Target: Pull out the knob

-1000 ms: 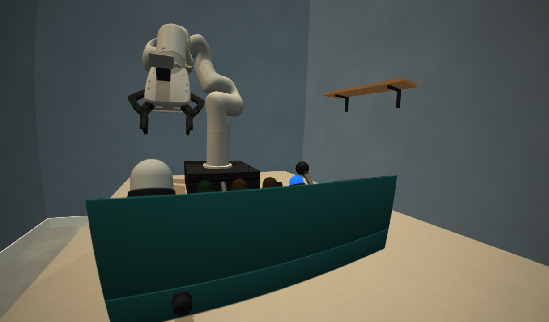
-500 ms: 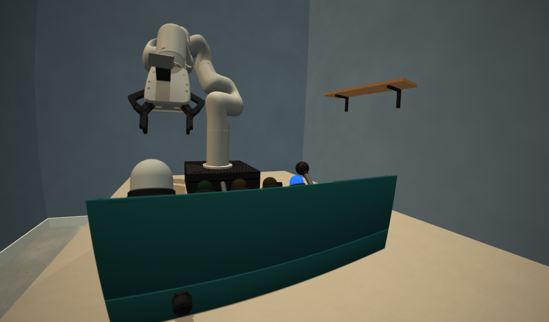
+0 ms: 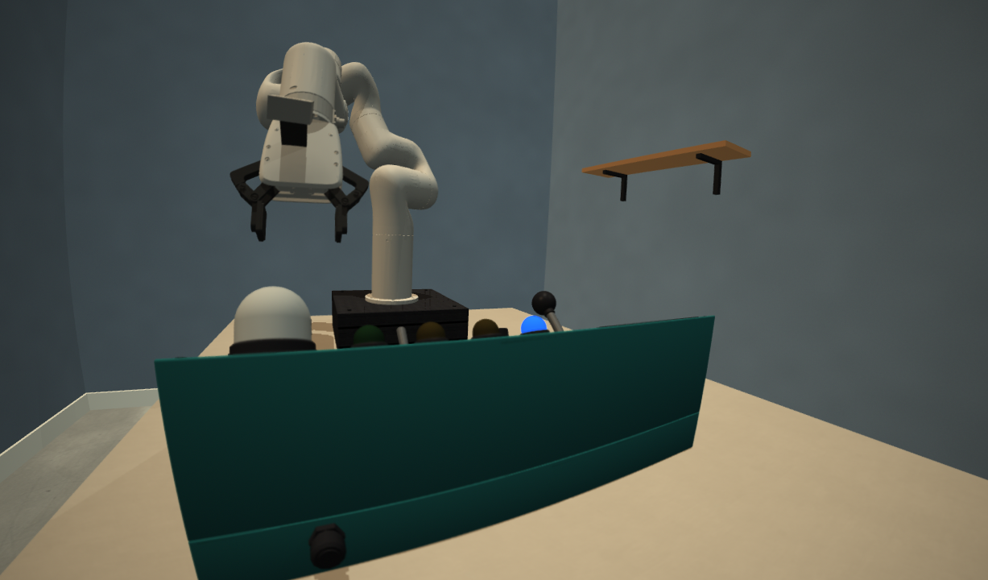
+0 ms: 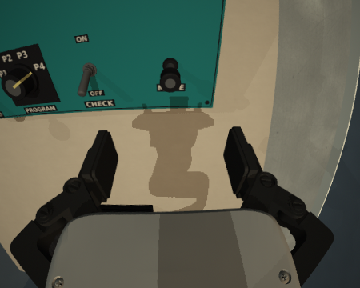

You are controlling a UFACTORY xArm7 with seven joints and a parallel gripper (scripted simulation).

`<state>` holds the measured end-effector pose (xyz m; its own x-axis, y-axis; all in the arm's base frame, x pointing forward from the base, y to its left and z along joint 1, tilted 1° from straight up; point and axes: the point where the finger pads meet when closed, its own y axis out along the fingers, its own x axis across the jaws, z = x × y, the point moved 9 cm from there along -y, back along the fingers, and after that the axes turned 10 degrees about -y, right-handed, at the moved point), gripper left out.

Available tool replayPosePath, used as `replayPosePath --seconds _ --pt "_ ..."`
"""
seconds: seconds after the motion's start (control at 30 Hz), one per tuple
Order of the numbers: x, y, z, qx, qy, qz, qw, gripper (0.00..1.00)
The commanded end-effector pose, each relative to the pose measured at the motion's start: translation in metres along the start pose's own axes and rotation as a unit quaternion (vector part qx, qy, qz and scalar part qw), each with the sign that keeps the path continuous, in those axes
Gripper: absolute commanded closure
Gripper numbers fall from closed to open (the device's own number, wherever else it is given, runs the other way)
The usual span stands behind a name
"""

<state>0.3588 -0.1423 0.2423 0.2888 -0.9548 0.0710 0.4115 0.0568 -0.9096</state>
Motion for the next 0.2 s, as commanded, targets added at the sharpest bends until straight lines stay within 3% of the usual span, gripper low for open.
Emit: replayPosePath --seconds 0.0,0.17 --pt "0.0006 -0.0008 0.0010 0.001 0.000 -0.001 1.000 0.00" --pt "0.0006 -0.0008 0.0010 0.001 0.000 -0.001 1.000 0.00"
